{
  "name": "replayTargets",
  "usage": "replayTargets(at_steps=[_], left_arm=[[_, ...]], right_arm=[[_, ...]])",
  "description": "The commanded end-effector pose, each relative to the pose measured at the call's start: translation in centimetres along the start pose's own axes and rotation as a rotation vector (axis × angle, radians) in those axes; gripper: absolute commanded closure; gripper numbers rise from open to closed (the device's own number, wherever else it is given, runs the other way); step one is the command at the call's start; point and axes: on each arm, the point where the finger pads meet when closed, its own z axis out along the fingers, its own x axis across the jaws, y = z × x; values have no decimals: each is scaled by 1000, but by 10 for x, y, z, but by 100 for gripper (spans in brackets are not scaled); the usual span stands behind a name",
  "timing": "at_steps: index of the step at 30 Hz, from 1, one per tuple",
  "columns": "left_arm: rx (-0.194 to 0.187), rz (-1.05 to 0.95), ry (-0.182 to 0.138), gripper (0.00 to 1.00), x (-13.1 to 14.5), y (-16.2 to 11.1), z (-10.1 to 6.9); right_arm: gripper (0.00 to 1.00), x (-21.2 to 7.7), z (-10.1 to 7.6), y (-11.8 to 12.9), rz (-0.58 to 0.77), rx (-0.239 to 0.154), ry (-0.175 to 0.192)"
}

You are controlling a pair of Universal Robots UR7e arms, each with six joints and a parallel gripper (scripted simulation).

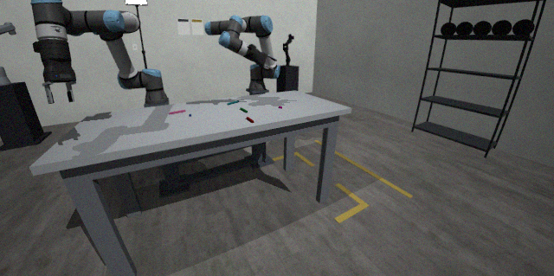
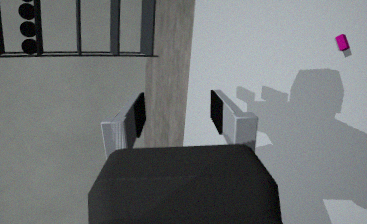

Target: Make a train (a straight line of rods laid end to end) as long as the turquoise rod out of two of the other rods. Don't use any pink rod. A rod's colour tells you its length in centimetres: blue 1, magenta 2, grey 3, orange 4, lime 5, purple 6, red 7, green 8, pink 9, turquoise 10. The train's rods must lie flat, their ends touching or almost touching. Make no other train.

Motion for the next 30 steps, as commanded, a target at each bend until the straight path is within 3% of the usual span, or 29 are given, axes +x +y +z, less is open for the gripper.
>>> replayTargets(at_steps=[1,21,26,30], left_arm=[[1,-1,1,0,-1,0,0],[0,2,6,0,2,0,-2],[-5,27,52,0,22,3,-12],[-10,75,135,0,58,7,-32]], right_arm=[[0,0,-1,0,0,-1,-2],[0,-1,-2,-1,4,-1,-2],[0,-3,-5,-16,39,5,-3],[0,-6,-12,-44,107,14,-4]])
